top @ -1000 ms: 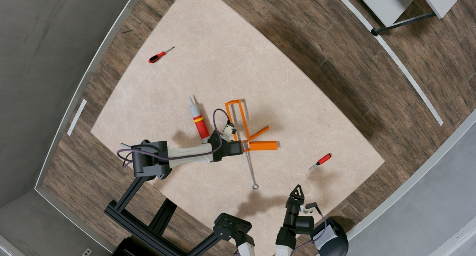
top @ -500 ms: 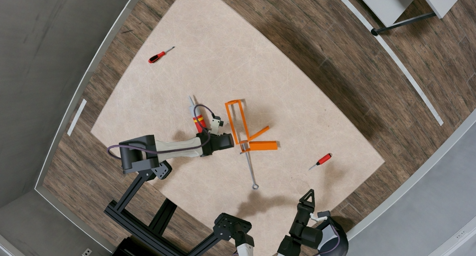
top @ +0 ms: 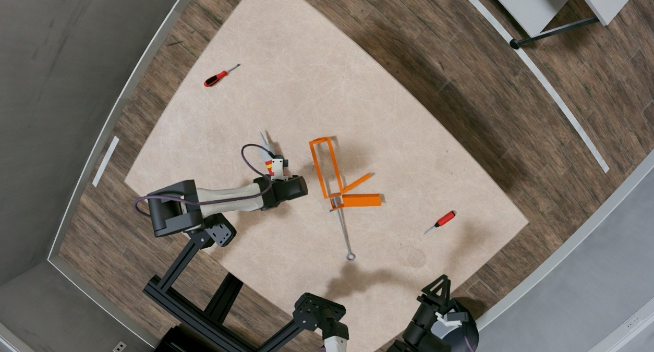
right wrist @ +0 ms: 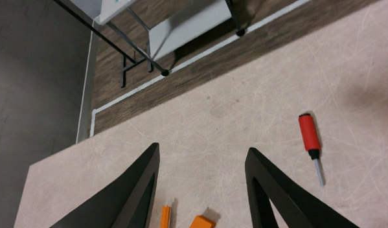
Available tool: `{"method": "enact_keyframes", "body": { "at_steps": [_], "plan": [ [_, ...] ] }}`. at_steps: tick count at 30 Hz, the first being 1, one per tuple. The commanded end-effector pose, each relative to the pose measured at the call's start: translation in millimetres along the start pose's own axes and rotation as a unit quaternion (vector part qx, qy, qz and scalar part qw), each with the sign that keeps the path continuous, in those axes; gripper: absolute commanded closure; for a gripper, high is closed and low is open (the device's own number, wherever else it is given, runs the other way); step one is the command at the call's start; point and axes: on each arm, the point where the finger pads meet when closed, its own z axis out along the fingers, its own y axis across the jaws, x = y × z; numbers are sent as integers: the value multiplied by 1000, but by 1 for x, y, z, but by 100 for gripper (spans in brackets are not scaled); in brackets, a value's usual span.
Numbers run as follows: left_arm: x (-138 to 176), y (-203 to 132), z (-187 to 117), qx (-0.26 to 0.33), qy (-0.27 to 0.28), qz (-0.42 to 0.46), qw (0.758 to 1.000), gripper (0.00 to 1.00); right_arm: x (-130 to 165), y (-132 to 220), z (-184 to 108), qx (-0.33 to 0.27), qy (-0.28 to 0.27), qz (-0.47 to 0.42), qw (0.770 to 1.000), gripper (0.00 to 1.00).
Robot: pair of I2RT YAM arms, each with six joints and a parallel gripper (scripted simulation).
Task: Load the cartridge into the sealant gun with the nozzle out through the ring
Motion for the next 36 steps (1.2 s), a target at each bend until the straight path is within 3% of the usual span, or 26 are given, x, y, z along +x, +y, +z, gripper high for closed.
{"method": "enact_keyframes", "body": {
  "at_steps": [1, 15, 23, 28, 36],
  "plan": [
    [-7, -4, -5, 22, -11, -43, 999, 27, -22, 18, -7, -25, -24, -33, 999, 49],
    [-15, 38, -3, 18, -14, -173, 985, 27, -98, 65, -62, -75, -129, -130, 980, 49],
    [-15, 50, -2, 18, -14, -205, 978, 27, -114, 75, -78, -84, -154, -152, 973, 49],
    [-10, 58, 5, -1, -9, -183, 983, 27, -127, 79, -87, -90, -178, -135, 971, 49],
    [-12, 50, 13, 6, -8, -184, 983, 27, -123, 77, -79, -87, -170, -136, 972, 49]
  ]
}}
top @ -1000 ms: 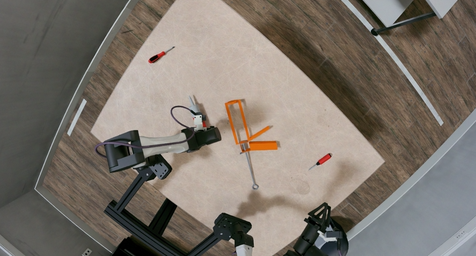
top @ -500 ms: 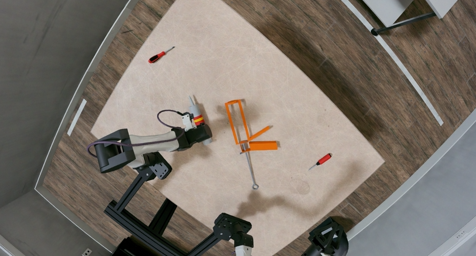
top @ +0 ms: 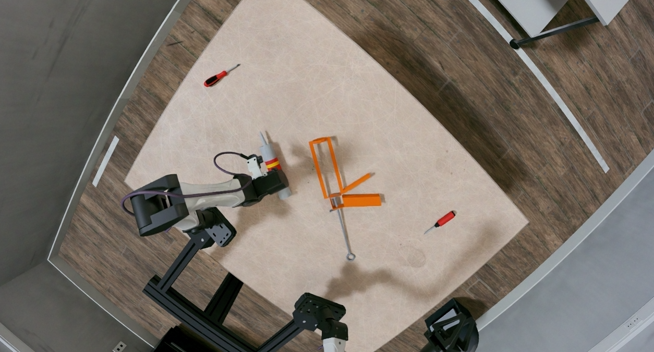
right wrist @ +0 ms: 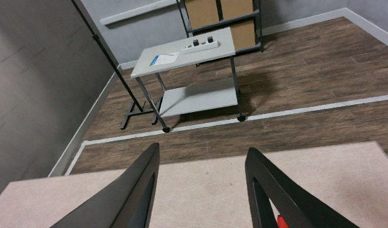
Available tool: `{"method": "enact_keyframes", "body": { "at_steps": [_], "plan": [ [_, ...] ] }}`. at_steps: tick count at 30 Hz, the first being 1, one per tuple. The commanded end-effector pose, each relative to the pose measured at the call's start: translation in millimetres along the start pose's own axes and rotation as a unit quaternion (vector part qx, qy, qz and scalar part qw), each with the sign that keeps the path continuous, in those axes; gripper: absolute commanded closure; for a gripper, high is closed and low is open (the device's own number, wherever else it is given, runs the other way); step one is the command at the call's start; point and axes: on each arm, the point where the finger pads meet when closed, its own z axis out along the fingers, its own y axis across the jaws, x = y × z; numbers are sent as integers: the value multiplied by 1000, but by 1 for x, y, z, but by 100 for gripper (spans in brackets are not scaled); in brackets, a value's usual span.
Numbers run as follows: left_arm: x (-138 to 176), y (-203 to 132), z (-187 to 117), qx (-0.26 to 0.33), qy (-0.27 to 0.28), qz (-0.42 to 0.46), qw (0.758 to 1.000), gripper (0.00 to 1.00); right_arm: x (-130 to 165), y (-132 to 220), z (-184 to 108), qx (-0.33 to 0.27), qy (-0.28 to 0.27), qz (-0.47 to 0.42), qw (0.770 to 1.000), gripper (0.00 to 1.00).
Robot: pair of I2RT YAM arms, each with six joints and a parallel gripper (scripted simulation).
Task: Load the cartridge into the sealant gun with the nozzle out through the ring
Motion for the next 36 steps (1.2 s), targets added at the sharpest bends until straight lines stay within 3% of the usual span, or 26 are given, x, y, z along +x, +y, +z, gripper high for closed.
{"method": "enact_keyframes", "body": {
  "at_steps": [1, 4, 36],
  "plan": [
    [-3, -12, 4, 16, -4, -3, 1000, 27, -22, 7, -2, -11, -28, 2, 1000, 49],
    [0, -1, 11, 6, -1, 2, 1000, 27, -22, 7, -2, -11, -28, 2, 1000, 49],
    [-1, -14, 51, 17, 1, 0, 1000, 27, -22, 7, -2, -11, -28, 2, 1000, 49]
  ]
}}
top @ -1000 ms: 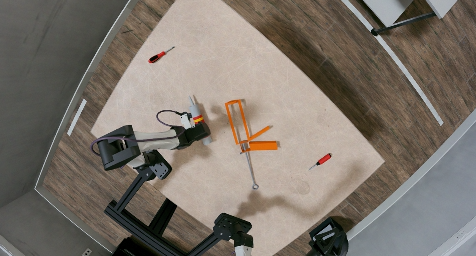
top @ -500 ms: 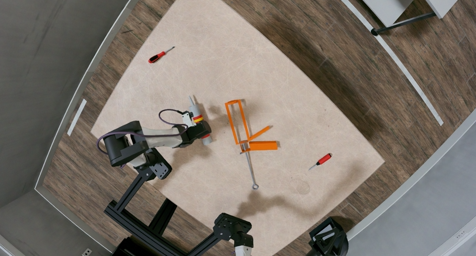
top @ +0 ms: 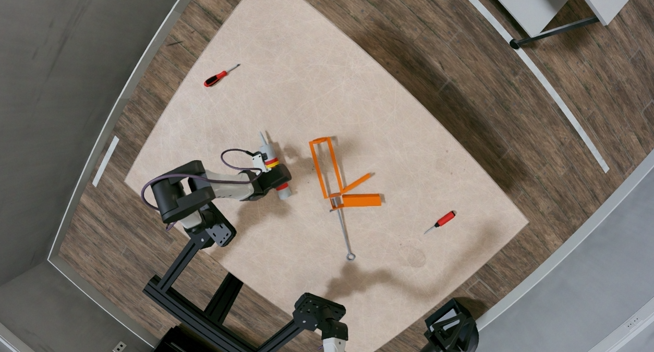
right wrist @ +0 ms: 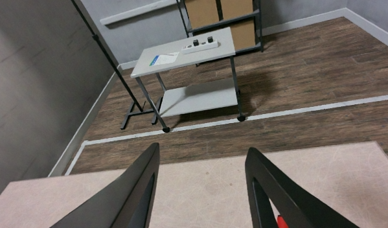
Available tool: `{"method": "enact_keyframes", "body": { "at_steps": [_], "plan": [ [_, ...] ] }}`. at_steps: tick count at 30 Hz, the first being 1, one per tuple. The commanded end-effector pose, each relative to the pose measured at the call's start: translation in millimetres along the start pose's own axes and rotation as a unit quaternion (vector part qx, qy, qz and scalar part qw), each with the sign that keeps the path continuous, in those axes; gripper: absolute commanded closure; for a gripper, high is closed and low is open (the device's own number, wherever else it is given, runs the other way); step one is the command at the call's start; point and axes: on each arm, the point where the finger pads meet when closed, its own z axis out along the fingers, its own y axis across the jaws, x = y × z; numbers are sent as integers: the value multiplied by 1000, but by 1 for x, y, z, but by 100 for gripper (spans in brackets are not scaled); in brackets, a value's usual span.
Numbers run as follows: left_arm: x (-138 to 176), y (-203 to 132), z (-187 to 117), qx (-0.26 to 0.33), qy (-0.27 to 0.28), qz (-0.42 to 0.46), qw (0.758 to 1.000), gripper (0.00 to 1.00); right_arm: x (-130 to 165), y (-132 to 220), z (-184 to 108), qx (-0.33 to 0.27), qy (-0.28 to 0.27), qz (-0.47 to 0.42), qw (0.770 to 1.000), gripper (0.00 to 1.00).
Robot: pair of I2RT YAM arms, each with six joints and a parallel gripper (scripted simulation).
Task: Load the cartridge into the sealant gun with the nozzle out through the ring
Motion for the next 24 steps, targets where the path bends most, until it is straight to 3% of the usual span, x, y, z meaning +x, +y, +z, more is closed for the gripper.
{"method": "enact_keyframes", "body": {
  "at_steps": [1, 24],
  "plan": [
    [0, -7, 8, 12, 2, -1, 1000, 27, -22, 7, -2, -11, -28, 2, 1000, 49],
    [-1, -8, 13, 13, 1, -2, 1000, 27, -22, 7, -2, -11, -28, 2, 1000, 49]
  ]
}}
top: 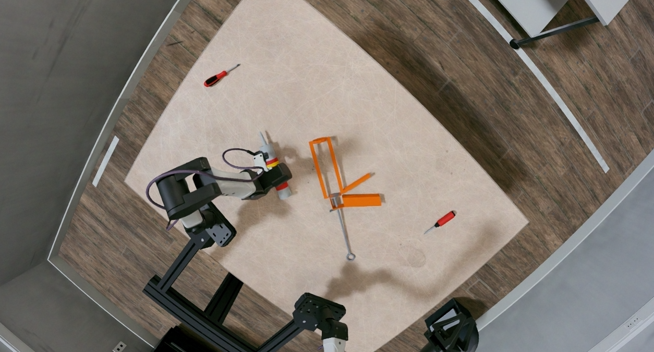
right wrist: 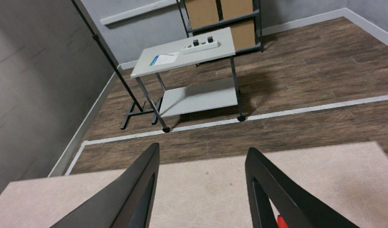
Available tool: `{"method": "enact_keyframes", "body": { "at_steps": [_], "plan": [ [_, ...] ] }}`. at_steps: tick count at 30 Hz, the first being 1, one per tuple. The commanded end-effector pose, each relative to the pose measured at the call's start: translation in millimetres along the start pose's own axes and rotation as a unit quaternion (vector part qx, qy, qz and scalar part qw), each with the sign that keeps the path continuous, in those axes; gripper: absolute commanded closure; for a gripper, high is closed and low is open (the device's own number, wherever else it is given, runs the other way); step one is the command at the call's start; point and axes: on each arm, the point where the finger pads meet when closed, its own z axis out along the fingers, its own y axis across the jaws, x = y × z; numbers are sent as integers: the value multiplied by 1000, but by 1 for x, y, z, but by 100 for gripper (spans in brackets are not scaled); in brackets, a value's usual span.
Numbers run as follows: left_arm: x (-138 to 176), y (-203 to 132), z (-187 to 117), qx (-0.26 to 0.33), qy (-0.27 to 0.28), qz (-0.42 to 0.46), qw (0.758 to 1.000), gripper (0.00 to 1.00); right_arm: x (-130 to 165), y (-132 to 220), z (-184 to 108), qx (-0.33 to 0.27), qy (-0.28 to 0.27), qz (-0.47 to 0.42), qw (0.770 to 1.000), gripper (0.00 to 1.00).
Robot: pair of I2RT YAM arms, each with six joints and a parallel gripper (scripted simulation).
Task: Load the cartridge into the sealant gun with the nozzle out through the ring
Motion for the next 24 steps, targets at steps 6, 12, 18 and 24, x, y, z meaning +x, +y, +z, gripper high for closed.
{"method": "enact_keyframes", "body": {
  "at_steps": [6, 12, 18, 24],
  "plan": [
    [-1, -6, 4, 9, 1, -3, 1000, 27, -22, 7, -2, -11, -28, 2, 1000, 49],
    [-1, -7, 6, 10, 2, -3, 1000, 27, -22, 7, -2, -11, -28, 2, 1000, 49],
    [-1, -7, 8, 10, 1, -1, 1000, 27, -22, 7, -2, -11, -28, 2, 1000, 49],
    [-1, -8, 3, 14, -2, -1, 1000, 27, -22, 7, -2, -11, -28, 2, 1000, 49]
  ]
}}
